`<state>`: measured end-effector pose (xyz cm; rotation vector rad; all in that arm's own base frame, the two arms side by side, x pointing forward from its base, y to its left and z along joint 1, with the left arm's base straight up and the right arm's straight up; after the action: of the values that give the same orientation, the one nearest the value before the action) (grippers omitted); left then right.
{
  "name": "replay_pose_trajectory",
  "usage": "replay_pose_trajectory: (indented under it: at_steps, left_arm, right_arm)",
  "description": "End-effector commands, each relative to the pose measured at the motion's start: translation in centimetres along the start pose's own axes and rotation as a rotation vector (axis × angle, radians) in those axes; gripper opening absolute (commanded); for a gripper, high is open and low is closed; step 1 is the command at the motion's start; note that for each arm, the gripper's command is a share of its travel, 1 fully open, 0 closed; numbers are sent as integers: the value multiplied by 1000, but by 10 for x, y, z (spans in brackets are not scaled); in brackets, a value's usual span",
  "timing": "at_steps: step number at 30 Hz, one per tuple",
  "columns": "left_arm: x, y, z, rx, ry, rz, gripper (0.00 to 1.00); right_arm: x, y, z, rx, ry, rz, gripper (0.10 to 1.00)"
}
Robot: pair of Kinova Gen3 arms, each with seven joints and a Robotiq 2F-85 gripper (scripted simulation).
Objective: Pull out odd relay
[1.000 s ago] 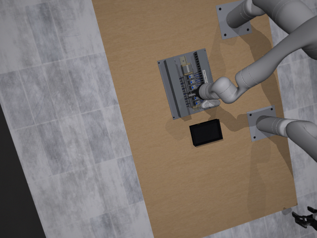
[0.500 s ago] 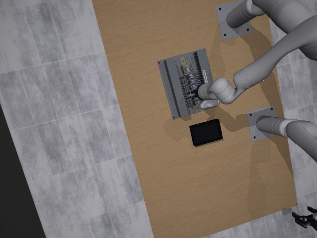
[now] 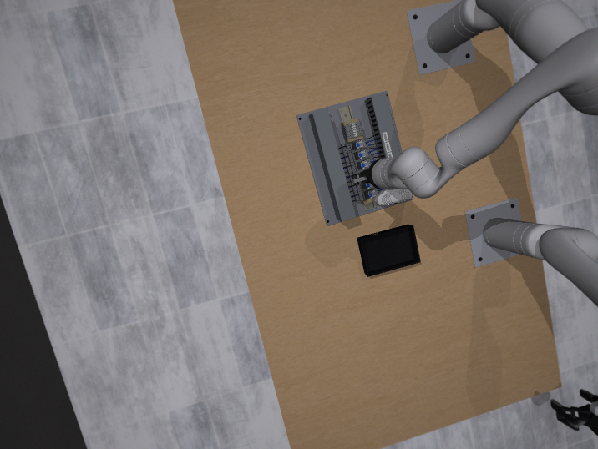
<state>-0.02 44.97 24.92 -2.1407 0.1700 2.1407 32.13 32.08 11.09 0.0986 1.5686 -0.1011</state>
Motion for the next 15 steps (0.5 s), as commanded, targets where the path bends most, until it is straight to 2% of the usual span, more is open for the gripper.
replay_pose_trajectory:
  at_steps: [1, 15]
  left_arm:
    - [-1, 0, 0, 0, 0, -2, 1000]
    - [-1, 0, 0, 0, 0, -2, 1000]
  right_arm:
    - [-1, 0, 0, 0, 1, 1, 99]
    - [-1, 1, 2, 0, 26, -2, 99]
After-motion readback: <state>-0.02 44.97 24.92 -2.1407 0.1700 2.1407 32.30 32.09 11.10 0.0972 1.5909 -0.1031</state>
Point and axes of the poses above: on each arm, the point where the finger pads meet when closed, its own x axis out along the fingers, its own z axis across the jaws, y = z × x, the point moved 5 cm from there along -x, back along the fingers, and after that the axes turned 9 degrees about x, right-handed, at the moved point
